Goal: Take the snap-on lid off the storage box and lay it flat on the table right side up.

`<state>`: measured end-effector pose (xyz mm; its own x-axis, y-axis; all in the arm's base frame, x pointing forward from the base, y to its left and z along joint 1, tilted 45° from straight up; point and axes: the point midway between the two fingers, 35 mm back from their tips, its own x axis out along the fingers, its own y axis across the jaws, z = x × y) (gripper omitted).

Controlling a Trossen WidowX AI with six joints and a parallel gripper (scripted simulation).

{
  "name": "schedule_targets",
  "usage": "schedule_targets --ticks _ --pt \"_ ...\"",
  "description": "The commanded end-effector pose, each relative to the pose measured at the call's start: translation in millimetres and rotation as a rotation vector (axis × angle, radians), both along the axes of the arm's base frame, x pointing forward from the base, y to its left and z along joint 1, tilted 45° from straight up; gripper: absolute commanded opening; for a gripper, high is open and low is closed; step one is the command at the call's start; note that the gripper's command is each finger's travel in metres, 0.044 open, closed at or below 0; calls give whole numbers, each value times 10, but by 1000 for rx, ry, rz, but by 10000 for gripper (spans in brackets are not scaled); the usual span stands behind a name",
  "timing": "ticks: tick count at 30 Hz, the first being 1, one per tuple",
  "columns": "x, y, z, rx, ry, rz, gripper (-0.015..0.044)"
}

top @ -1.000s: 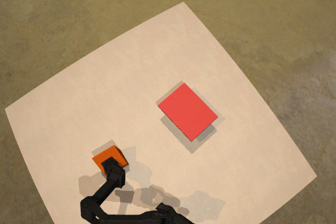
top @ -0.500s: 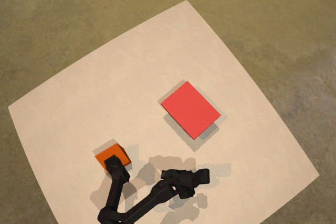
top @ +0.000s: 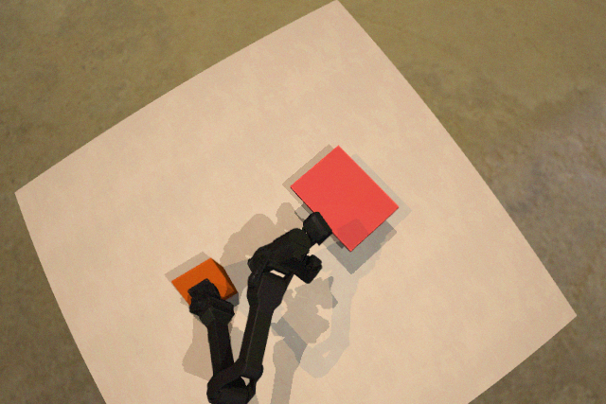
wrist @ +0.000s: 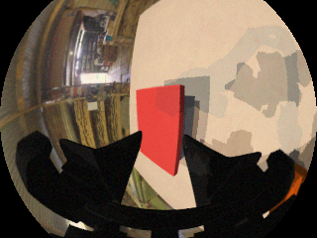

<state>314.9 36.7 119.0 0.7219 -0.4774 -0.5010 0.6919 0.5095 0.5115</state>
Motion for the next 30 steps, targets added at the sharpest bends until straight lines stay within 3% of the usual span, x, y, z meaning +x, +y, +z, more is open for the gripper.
schedule_targets --ticks 1,10,15,30 --pt "-106 290 -248 -3 43 101 235" --pt "-136 346 -322 -5 54 127 235" --pt "-142 4 -660 -7 53 127 235" --pt "-13 -57 -751 -5 54 126 235"
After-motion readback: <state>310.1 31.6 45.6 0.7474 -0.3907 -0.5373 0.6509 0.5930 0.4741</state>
